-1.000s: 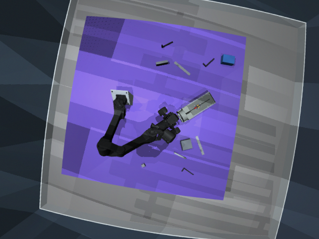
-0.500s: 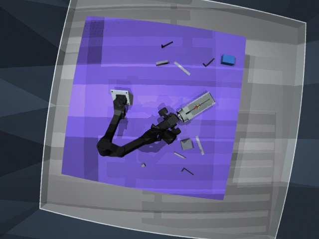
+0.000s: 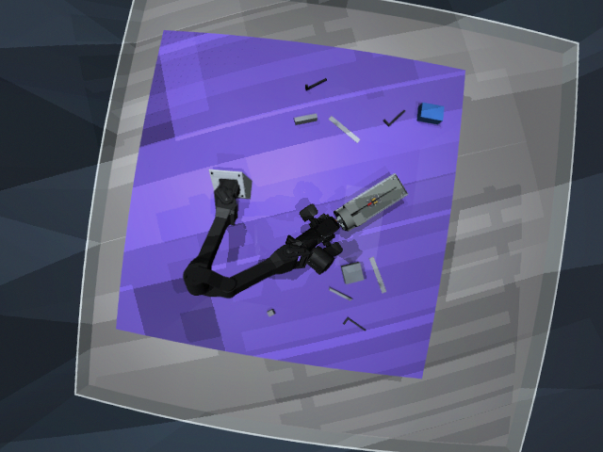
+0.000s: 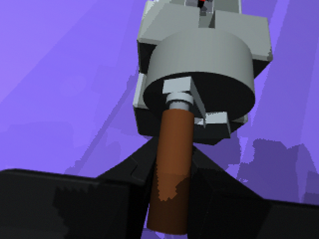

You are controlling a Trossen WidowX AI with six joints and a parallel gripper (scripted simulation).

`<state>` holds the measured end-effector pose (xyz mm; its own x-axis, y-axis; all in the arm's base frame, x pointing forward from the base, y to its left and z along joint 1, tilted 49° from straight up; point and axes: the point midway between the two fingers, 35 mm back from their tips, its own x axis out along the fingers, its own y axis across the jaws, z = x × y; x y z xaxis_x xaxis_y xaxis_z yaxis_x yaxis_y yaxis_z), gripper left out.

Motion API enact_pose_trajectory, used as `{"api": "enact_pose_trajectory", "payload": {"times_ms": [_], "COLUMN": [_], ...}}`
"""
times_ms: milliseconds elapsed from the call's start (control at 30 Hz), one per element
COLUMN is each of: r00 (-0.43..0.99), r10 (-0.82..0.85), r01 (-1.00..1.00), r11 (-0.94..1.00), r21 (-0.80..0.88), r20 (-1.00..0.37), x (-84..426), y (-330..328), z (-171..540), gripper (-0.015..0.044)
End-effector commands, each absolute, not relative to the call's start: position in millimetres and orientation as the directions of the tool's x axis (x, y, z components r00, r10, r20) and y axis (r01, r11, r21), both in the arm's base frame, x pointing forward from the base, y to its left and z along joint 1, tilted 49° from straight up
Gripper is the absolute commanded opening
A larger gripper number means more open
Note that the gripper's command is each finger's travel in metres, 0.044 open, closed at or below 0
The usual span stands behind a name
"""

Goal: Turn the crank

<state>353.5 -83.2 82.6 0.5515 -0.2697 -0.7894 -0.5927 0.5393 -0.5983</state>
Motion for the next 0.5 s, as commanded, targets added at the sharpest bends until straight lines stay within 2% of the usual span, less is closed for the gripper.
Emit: {"api": "enact_pose_trajectory", "payload": {"times_ms": [0, 467], "r00": [0.569, 0.569], "r10": [-0.271, -0.272], "r01": [-0.579, -0.579], "r11": [0.537, 0.537], "r21": [-0.613, -0.613], "r20": [-0.776, -0.776], "x": [358.1, 359.4], "y": [-84.4, -85.5], "z": [90.6, 92.1], "gripper": [0.0000, 0.0000]}}
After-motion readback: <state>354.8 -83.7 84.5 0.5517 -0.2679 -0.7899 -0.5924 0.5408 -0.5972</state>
